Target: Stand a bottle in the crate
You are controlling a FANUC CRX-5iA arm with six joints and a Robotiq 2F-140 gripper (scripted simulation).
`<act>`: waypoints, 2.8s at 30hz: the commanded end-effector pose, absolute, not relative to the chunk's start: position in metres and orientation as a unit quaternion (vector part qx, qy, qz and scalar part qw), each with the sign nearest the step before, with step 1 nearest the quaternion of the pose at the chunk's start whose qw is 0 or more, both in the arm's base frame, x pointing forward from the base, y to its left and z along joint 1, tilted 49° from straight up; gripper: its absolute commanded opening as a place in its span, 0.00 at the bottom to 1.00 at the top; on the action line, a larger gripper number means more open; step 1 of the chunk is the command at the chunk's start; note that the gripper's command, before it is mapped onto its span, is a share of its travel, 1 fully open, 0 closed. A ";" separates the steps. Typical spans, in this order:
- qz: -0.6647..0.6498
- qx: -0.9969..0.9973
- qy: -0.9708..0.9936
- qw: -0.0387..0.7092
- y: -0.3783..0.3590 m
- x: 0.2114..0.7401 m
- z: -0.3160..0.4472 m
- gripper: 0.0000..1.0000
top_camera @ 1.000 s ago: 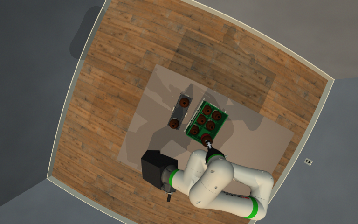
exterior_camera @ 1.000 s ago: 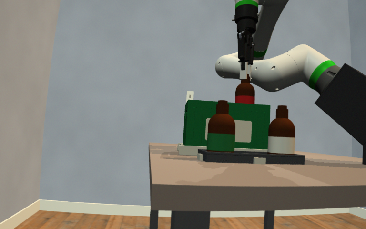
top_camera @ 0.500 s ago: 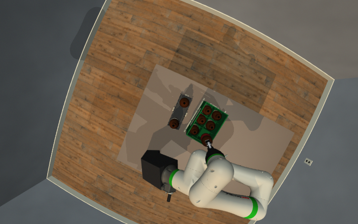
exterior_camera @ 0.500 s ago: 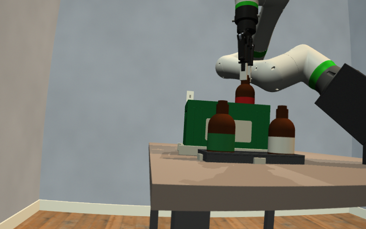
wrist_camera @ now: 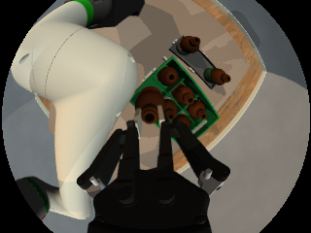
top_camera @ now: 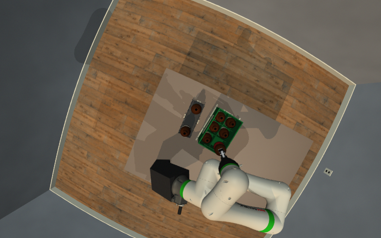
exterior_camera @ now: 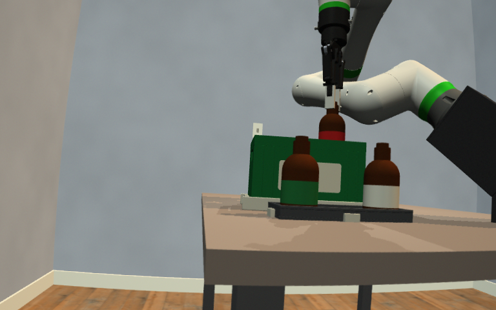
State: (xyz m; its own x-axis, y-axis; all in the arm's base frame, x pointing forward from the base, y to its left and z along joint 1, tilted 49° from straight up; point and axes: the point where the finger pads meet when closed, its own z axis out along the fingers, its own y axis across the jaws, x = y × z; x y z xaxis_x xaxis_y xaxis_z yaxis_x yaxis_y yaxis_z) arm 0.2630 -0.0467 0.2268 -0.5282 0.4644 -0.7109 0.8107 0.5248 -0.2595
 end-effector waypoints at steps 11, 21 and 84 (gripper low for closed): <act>-0.296 0.387 0.823 0.293 -0.047 0.263 0.227 0.00; -0.296 0.387 0.823 0.293 -0.047 0.263 0.227 0.00; -0.296 0.387 0.823 0.293 -0.075 0.273 0.201 0.00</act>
State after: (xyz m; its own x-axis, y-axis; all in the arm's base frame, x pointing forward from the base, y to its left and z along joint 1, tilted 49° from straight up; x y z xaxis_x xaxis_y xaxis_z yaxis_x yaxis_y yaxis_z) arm 0.2731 -0.0751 0.2007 -0.5282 0.4644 -0.7109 0.8107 0.5248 -0.2595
